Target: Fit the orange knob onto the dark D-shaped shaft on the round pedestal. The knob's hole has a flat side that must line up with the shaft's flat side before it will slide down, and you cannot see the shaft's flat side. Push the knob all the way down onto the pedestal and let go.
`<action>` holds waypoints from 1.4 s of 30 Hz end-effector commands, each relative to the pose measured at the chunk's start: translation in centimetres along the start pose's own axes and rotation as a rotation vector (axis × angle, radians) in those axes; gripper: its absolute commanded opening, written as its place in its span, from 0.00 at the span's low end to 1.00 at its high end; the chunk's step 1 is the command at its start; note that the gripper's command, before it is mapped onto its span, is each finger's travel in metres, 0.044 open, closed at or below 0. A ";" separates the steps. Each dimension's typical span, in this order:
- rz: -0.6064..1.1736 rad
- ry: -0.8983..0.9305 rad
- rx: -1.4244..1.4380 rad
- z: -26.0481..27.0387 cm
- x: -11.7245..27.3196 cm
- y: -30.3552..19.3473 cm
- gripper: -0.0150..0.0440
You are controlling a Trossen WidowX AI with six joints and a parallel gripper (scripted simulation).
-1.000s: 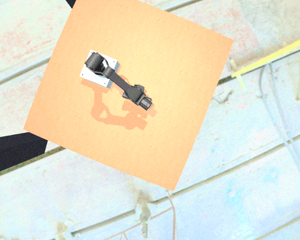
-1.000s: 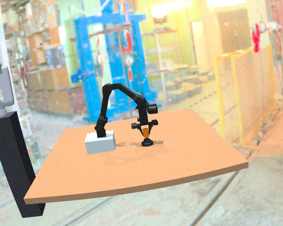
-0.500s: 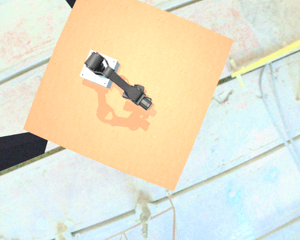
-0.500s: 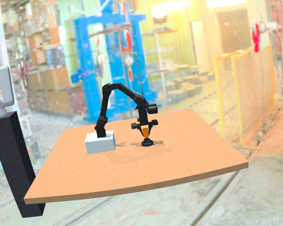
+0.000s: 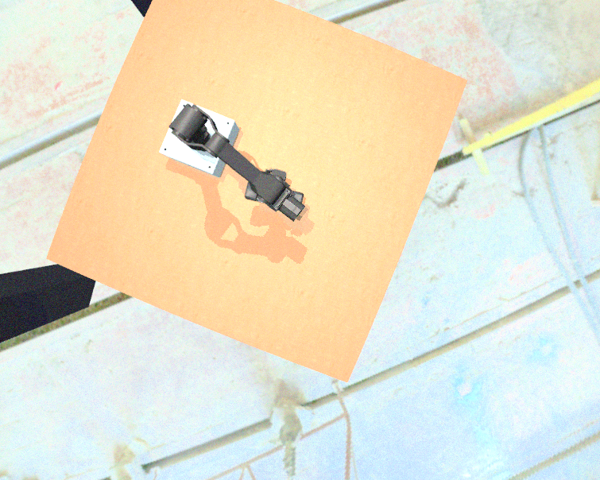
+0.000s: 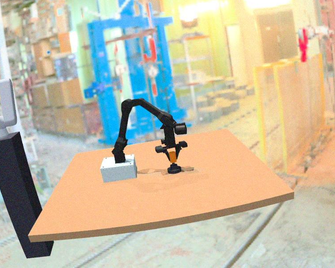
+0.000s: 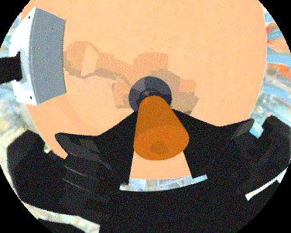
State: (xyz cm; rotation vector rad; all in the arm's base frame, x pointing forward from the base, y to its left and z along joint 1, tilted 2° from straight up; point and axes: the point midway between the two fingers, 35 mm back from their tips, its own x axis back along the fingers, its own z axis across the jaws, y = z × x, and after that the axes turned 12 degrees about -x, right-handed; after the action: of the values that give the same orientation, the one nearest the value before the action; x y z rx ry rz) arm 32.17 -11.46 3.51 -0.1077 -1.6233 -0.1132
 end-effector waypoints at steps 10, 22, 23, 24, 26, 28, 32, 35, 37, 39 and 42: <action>-0.001 -0.006 0.073 -0.1 -0.2 0.0 0.25; -0.001 -0.006 0.073 0.1 -0.3 0.1 0.25; -0.001 -0.006 0.073 0.0 -0.3 0.1 0.25; -0.001 -0.006 0.073 0.0 -0.3 0.0 0.25; -0.001 -0.006 0.073 0.0 -0.3 0.0 0.25; -0.001 -0.006 0.073 0.0 -0.3 0.0 0.25; -0.001 -0.006 0.073 0.0 -0.3 0.0 0.25; -0.001 -0.006 0.073 0.0 -0.2 0.0 0.25; -0.001 -0.006 0.073 -0.1 0.0 0.0 0.25; -0.001 -0.006 0.073 -0.2 0.1 0.0 0.25; -0.001 -0.006 0.127 -0.2 0.1 0.0 0.25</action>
State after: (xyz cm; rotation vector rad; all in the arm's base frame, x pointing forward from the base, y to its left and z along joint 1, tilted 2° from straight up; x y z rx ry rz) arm 32.09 -11.42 3.36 -0.0415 -1.6246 -0.0442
